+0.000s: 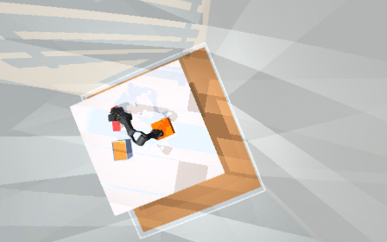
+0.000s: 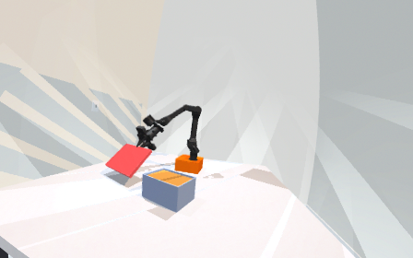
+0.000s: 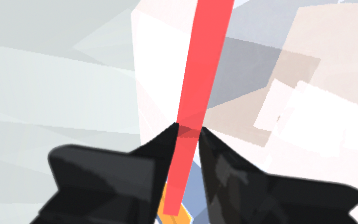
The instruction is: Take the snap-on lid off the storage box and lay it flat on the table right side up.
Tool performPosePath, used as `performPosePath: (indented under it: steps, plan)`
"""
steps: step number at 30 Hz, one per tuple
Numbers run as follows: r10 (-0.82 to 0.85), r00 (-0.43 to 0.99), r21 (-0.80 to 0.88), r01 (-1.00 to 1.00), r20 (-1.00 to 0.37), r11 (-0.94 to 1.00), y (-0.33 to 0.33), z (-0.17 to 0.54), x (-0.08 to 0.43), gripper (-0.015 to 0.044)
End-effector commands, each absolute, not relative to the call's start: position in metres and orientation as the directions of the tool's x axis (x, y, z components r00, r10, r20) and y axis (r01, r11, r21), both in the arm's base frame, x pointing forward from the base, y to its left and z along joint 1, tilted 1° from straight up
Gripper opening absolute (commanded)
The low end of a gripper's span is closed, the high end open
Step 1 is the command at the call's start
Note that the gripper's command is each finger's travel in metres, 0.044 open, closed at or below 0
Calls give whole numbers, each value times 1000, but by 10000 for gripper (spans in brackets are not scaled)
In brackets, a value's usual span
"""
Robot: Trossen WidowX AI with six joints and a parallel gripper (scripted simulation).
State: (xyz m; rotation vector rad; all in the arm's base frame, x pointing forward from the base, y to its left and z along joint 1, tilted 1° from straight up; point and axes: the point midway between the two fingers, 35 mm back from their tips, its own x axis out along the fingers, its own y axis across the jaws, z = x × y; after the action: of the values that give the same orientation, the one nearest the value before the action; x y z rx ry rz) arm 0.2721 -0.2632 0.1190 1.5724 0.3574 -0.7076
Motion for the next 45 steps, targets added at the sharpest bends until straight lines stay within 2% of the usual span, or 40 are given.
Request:
performPosePath:
  steps: [1,45]
  plan:
    - [-175,763,783,607,-622,-137,-263,115,273,0]
    - [-174,763,783,607,-622,-137,-263,80,274,0]
